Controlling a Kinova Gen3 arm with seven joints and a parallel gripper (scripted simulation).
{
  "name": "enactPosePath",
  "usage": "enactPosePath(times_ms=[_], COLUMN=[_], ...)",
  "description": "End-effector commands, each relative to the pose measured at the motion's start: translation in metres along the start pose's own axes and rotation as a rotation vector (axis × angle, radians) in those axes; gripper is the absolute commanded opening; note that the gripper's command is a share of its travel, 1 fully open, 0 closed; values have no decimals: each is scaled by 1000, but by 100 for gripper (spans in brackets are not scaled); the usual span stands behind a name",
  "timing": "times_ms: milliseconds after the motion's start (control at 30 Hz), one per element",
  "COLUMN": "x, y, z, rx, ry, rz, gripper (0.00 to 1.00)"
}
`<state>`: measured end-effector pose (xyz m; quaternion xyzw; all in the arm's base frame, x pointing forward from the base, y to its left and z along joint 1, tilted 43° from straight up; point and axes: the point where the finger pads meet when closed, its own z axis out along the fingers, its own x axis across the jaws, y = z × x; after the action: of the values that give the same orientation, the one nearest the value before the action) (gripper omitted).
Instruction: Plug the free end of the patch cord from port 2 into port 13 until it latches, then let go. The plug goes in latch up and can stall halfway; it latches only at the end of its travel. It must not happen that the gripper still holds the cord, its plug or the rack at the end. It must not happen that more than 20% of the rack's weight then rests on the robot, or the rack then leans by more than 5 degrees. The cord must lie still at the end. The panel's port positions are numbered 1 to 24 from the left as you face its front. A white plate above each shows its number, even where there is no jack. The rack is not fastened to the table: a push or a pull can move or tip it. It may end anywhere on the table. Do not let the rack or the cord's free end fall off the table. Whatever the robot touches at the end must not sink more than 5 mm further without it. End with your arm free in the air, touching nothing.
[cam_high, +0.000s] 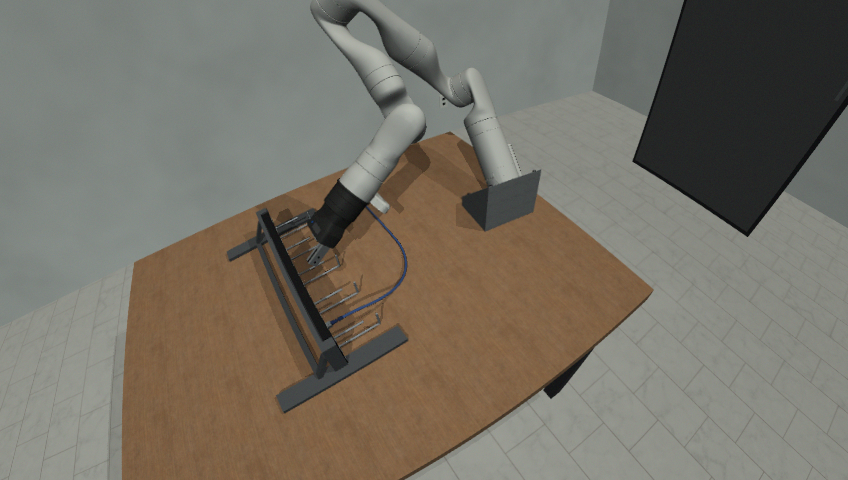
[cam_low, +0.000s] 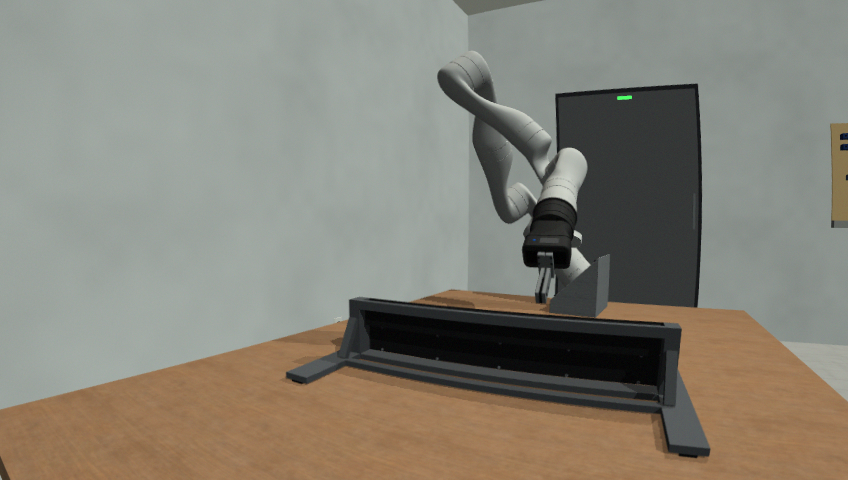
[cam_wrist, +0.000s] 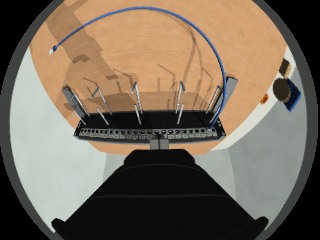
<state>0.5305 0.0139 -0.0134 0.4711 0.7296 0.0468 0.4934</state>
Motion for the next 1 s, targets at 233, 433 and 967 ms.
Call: enactPosePath(times_ms=[233,433,967], x=[0,0,0], y=[1,1,1], z=[0,0,-36], rx=[-2,-2,-2], ry=[1,1,1], rz=[1,1,1], gripper=[0,0,0])
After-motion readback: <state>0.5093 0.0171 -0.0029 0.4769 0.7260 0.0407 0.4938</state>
